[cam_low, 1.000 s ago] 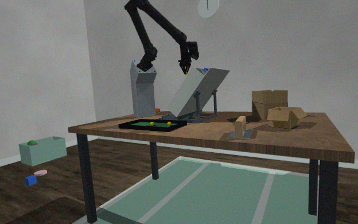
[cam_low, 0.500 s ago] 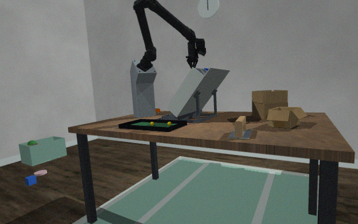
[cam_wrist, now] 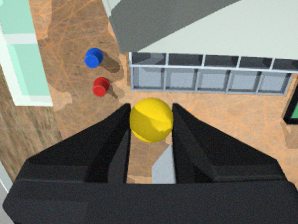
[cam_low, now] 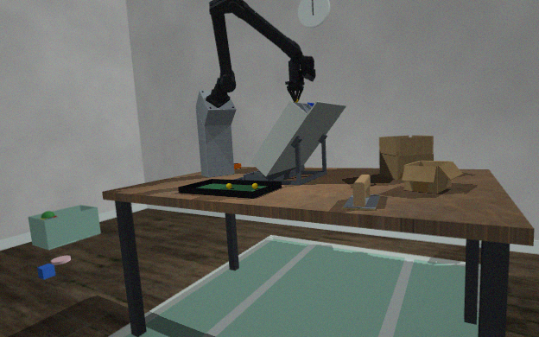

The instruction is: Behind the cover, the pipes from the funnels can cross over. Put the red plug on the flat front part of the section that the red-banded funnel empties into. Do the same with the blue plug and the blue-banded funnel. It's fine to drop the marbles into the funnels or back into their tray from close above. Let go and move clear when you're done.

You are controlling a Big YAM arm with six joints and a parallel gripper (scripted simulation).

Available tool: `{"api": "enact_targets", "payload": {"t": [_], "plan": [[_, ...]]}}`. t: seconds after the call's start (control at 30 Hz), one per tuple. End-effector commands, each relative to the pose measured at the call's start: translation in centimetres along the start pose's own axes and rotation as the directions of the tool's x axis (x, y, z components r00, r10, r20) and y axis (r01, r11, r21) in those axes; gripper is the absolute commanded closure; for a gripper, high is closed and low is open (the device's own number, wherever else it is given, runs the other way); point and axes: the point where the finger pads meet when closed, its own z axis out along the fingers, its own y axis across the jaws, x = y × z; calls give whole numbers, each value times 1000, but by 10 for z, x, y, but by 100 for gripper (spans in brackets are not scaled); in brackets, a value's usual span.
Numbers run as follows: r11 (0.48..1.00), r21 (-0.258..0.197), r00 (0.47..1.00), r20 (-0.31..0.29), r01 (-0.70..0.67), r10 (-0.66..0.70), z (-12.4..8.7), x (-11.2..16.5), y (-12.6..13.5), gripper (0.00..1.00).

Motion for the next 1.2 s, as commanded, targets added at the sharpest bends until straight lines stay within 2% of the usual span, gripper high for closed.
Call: {"api": "enact_targets", "payload": {"t": [0.0,0.2,0.77,0.97,1.17], "plan": [[999,4,999,3,-40,40,-3,-14,5,100],[1000,-1,1000,1,-25,25,-5,-9,11,100],[1000,8,1000,-2,-30,30,-1,-24,5,100],[1000,9,1000,-5,-28,28,-1,-44,3,100],[1000,9,1000,-4,-28,28,-1,-77,2,100]]}}
